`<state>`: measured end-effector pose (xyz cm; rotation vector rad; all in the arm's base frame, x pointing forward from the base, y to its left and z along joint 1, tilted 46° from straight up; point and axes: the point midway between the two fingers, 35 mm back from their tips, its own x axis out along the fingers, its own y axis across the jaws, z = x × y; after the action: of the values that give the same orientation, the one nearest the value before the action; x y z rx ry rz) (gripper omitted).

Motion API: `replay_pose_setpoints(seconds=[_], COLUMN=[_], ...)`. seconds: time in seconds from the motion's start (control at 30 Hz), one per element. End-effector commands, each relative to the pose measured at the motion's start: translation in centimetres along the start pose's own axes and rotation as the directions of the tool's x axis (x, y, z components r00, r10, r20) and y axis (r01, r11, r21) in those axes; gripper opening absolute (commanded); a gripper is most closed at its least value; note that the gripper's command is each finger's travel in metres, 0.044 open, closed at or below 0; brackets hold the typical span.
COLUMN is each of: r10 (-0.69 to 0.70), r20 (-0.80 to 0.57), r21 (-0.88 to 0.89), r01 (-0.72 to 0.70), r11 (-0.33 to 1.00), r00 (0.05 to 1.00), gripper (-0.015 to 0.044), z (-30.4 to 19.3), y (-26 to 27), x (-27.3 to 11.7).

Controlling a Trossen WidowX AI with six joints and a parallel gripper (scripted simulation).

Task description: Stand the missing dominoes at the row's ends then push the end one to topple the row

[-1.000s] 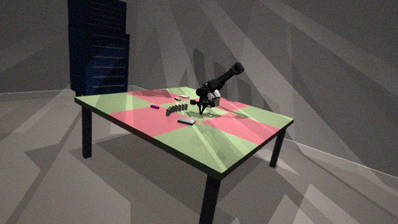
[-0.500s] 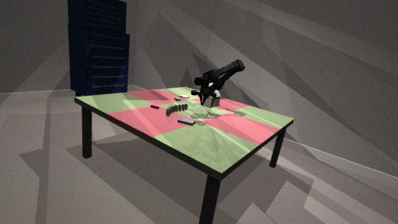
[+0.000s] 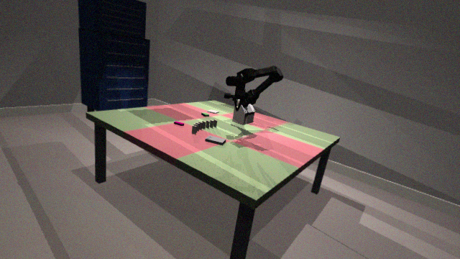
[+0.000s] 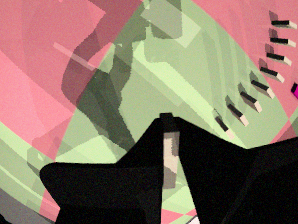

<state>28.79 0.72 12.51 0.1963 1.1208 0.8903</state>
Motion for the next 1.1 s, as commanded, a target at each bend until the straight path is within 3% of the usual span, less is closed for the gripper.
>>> replay_pose_setpoints(seconds=[0.0,0.33,0.8,1.07], r10=[-0.009,-0.001,-0.004,-0.186], r20=[-0.001,0.006,0.004,-0.058], r21=[0.177,0.720,0.727,0.665], r01=[0.009,-0.004,0.000,0.177], r11=[0.984,0.694,0.687,0.725], r00=[1.000,1.000,1.000,0.981], gripper=[0.0024,0.0024,0.0024,0.0024], z=[1.6,5.2,5.2,4.4], y=[1.9,8.5,8.5,7.0], x=[-0.3,-0.4,-0.3,2.4])
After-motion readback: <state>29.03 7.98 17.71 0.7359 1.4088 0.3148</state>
